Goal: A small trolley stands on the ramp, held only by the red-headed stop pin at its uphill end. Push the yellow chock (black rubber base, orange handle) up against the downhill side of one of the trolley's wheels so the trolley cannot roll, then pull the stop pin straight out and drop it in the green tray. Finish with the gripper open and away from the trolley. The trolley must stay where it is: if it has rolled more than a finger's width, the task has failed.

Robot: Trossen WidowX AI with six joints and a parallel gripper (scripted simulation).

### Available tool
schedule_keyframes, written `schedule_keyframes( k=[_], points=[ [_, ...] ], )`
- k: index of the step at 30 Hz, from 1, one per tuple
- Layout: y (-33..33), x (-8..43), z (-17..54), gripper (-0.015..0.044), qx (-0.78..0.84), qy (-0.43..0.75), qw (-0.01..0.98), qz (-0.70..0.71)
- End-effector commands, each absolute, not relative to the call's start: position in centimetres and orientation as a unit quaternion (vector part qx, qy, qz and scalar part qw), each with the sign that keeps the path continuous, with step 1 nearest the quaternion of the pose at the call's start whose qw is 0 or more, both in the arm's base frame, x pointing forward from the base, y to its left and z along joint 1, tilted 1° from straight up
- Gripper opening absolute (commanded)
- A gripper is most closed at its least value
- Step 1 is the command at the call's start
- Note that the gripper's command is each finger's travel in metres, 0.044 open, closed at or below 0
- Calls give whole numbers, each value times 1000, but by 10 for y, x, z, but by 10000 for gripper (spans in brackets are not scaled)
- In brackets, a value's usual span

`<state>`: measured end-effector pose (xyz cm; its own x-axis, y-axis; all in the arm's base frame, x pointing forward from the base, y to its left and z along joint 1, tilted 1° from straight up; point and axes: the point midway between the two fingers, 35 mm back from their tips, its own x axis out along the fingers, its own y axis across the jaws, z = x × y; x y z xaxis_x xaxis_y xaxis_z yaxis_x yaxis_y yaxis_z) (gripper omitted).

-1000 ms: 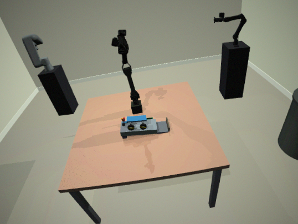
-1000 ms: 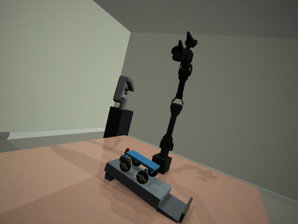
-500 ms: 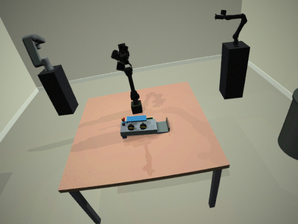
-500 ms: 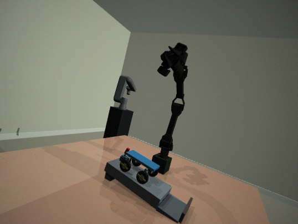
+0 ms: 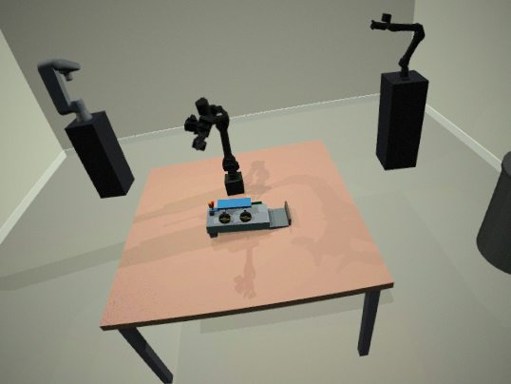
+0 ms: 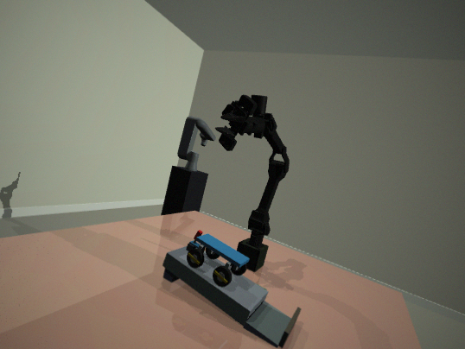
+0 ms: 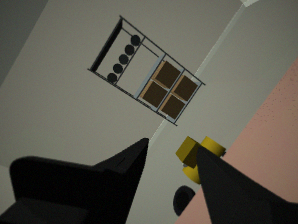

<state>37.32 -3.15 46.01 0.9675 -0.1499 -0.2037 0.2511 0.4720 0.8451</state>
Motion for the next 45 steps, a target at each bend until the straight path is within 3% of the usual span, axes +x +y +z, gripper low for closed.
schedule_keyframes(
  k=[1, 12, 26, 30, 45],
  points=[
    [-57, 382, 397, 190, 473, 118, 854, -182],
    [-121, 346, 242, 190, 429, 296, 787, -330],
    [-144, 220, 88, 190, 420, 517, 608, -432],
    [-138, 194, 69, 190, 424, 553, 568, -438],
    [-140, 195, 37, 190, 424, 553, 568, -438]
  ],
)
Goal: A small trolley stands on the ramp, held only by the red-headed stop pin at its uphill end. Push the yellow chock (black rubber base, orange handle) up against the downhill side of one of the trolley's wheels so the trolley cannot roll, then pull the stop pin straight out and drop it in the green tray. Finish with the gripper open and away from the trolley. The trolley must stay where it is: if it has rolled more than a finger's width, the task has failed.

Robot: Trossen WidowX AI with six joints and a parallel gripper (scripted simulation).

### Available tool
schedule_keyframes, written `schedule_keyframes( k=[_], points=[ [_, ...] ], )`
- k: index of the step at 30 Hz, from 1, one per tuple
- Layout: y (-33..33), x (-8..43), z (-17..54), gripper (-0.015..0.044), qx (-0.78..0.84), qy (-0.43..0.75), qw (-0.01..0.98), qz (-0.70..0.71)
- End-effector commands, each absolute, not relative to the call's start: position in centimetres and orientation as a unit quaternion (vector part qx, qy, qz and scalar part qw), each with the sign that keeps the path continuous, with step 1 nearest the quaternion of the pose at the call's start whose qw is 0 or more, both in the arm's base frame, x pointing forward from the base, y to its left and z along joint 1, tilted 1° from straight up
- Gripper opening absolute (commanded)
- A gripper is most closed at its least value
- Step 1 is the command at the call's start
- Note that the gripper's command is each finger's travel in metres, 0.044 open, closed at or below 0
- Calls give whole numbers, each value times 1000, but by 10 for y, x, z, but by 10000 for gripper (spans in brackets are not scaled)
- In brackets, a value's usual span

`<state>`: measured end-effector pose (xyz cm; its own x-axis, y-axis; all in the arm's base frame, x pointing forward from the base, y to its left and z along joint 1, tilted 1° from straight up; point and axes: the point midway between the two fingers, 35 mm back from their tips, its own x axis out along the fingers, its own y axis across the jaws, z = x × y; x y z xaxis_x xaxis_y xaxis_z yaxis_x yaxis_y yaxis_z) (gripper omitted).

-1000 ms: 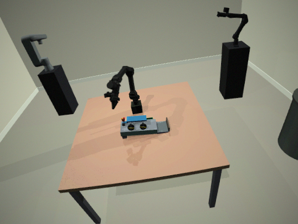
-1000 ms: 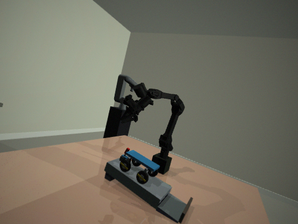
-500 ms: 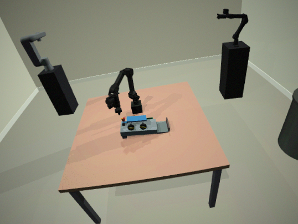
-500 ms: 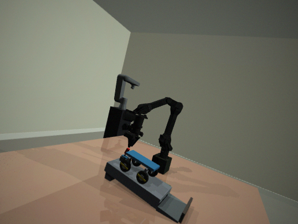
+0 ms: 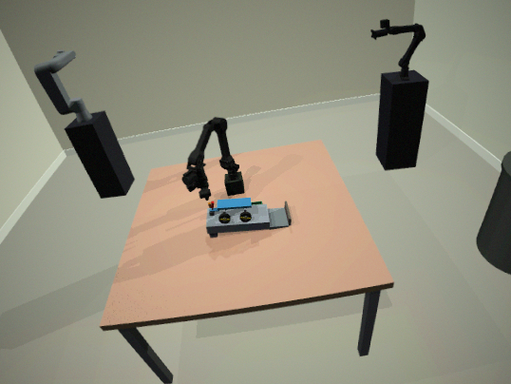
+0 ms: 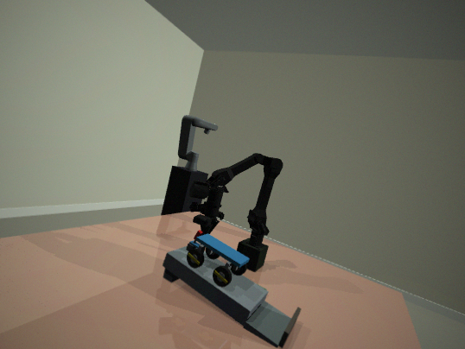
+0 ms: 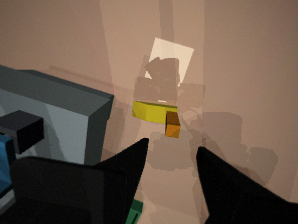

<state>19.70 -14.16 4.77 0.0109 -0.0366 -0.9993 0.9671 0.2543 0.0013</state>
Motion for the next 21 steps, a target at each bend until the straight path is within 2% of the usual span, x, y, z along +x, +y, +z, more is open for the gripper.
schedule_keyframes(
  k=[1, 21],
  points=[
    [-140, 195, 33, 190, 424, 553, 568, -438],
    [-140, 194, 6, 190, 424, 553, 568, -438]
  ],
)
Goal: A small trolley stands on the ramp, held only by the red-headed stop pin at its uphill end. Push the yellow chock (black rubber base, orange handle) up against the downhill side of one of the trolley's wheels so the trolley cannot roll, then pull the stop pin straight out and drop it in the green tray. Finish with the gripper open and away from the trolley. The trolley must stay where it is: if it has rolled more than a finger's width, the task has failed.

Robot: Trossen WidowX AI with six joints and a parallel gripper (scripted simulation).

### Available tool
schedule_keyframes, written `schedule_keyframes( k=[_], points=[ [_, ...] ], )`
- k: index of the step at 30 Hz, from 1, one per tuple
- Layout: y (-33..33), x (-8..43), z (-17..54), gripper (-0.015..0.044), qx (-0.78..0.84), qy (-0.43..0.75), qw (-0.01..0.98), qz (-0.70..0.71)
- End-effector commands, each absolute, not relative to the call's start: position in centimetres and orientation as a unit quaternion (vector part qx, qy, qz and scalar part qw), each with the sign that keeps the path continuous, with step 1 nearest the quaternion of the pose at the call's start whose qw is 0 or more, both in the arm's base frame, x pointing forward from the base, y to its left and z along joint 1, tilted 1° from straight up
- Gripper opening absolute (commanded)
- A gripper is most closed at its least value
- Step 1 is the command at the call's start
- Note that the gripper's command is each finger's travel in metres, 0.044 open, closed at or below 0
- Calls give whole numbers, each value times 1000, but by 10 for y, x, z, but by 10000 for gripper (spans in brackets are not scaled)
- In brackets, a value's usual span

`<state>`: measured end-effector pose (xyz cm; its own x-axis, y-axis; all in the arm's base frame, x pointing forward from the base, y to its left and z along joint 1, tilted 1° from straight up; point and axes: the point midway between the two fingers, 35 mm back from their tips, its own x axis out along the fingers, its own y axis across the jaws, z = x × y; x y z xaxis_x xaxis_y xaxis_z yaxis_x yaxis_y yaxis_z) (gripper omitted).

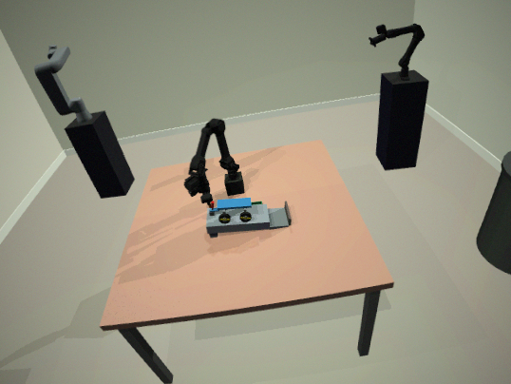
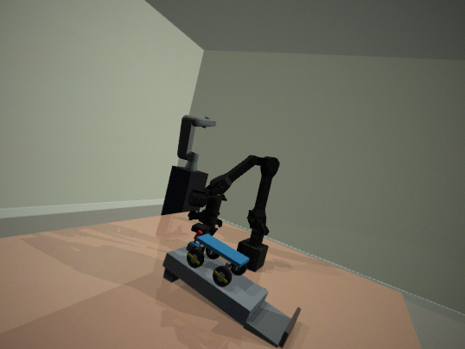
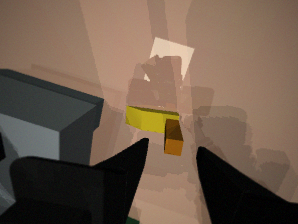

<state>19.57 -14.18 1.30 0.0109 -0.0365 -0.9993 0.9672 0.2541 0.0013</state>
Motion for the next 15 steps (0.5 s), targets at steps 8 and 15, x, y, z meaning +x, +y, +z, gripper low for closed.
schedule_keyframes(
  k=[8, 15],
  points=[
    [-140, 194, -6, 190, 424, 553, 568, -438],
    [-140, 194, -7, 190, 424, 553, 568, -438]
  ],
)
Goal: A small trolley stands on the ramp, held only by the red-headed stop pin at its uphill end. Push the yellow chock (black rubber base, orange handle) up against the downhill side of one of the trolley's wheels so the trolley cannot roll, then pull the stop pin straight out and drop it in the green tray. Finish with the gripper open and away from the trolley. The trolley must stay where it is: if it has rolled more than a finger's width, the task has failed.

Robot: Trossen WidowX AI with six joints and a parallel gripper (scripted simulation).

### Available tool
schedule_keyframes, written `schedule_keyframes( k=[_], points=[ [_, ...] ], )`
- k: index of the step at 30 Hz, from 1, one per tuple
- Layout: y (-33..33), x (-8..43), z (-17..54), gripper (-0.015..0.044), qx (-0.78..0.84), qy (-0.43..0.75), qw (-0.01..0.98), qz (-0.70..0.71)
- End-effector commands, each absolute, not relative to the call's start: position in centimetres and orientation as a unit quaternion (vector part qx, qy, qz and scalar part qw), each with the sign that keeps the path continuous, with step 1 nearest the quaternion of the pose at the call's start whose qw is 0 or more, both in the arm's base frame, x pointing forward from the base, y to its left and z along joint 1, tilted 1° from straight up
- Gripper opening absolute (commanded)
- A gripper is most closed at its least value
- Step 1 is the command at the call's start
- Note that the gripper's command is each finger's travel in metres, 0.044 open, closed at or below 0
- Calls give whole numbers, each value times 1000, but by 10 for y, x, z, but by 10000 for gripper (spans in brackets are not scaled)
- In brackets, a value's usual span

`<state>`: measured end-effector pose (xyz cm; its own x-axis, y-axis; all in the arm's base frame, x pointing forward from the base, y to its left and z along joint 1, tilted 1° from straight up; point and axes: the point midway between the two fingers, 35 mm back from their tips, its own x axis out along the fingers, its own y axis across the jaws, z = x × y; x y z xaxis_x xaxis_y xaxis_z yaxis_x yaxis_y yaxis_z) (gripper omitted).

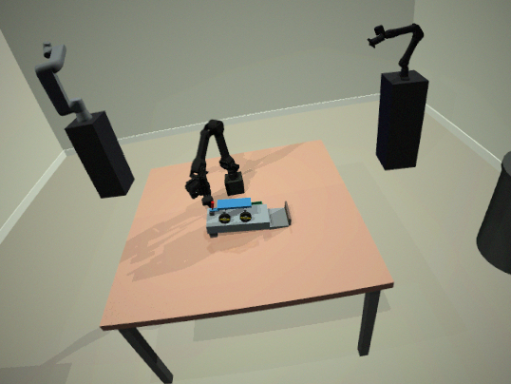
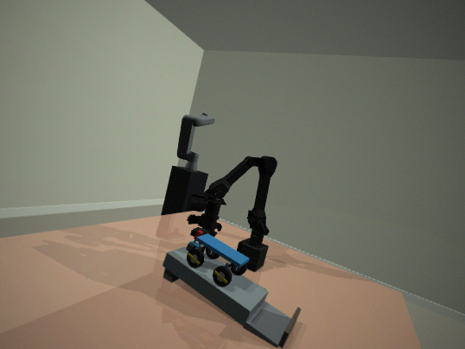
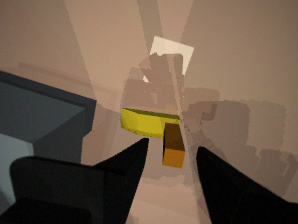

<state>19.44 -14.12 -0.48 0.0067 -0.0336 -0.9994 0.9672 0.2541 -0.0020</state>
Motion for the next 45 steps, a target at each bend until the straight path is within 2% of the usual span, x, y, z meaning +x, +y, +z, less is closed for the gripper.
schedule_keyframes(
  k=[1, 21, 26, 34, 45],
  points=[
    [-140, 194, -8, 190, 424, 553, 568, -438],
    [-141, 194, -32, 190, 424, 553, 568, -438],
    [-142, 195, -29, 59, 424, 550, 569, -440],
    [-142, 195, -28, 0, 424, 550, 569, -440],
    [-140, 192, 9, 0, 424, 553, 568, -438]
  ],
)
